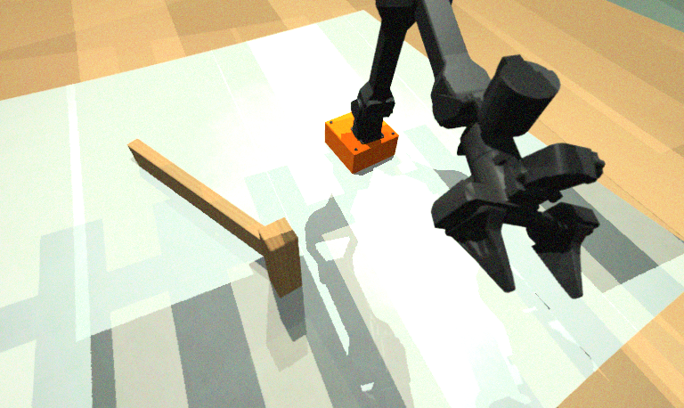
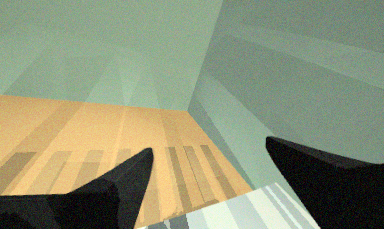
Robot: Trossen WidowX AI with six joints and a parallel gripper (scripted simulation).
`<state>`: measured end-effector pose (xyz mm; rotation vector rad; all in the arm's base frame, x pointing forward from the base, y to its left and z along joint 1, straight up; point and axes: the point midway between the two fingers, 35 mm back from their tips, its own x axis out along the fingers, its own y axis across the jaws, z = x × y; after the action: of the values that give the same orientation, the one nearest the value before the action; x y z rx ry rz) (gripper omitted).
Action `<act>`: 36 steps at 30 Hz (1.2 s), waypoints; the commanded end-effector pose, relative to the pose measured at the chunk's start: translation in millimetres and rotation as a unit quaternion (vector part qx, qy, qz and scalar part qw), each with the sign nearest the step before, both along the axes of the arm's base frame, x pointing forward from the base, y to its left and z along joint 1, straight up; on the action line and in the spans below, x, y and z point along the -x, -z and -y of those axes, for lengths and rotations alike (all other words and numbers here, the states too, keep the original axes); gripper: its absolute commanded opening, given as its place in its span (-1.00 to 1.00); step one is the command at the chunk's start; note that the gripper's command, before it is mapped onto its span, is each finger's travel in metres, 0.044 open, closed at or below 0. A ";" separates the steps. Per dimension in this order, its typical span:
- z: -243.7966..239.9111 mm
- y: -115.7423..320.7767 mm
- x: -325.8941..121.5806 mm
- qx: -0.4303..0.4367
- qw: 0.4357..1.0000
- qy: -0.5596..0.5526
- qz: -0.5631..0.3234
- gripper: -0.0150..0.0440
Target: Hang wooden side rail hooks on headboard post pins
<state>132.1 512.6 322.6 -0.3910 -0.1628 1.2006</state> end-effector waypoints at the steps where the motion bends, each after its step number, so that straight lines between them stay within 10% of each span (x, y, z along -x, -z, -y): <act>1: 19.3 18.2 -24.6 0.006 1.000 0.022 -0.015 1.00; 36: 267.6 176.1 -138.4 0.030 0.961 0.253 -0.104 1.00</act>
<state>274.2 266.2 163.1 -0.3126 0.1348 0.7634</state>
